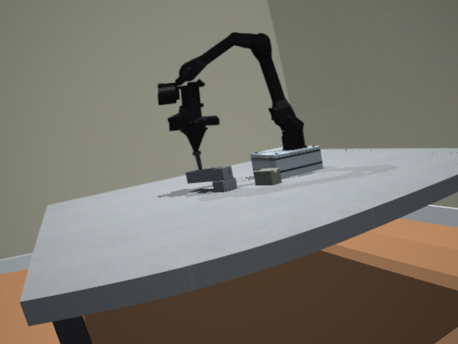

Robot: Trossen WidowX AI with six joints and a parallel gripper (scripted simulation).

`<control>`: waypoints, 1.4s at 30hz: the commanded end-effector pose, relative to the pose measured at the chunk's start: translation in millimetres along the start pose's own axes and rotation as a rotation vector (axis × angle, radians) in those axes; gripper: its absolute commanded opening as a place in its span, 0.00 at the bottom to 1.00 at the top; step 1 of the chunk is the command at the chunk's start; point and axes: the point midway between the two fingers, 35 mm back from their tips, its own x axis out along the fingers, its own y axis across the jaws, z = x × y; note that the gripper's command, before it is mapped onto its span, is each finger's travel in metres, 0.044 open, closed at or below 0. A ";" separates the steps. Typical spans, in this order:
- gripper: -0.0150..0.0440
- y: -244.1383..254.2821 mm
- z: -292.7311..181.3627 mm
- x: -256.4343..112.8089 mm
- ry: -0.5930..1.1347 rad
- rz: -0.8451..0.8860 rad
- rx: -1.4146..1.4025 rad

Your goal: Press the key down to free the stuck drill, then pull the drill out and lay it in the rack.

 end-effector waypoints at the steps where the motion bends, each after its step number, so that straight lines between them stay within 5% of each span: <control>1: 0.25 -2.9 -6.9 23.3 0.044 0.011 0.004; 42: 0.25 -4.7 -5.6 28.9 0.043 0.011 0.004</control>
